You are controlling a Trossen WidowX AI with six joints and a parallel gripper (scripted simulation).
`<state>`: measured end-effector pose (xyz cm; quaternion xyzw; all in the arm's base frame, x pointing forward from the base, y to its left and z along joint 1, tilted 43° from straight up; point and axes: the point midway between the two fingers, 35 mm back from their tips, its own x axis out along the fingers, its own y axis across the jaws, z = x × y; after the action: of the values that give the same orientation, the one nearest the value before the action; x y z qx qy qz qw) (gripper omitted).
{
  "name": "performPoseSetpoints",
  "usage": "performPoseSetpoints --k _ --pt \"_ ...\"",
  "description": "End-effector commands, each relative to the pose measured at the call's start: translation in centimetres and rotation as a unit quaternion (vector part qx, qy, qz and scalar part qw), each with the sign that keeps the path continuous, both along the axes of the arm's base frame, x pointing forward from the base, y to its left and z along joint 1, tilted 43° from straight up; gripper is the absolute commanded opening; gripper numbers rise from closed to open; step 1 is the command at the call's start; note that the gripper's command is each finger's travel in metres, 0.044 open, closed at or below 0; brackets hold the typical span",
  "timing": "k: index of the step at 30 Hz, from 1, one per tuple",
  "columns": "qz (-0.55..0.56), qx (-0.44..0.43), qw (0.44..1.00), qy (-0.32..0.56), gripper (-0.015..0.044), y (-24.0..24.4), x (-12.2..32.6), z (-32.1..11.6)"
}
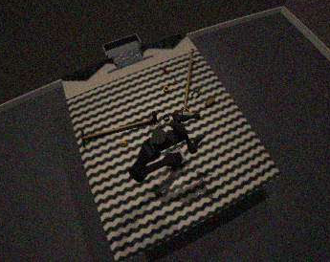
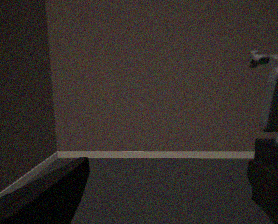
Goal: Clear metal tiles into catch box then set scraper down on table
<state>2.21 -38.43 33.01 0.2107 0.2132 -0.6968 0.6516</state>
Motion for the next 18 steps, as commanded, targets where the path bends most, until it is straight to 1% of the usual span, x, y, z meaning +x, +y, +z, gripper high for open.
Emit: performPoseSetpoints --k 1,18 --pt "-0.048 -0.021 0.998 0.021 0.044 1.0 -1.9 2.4" --pt "-0.217 -0.07 0.968 0.103 0.044 6.5 -8.3 9.4"
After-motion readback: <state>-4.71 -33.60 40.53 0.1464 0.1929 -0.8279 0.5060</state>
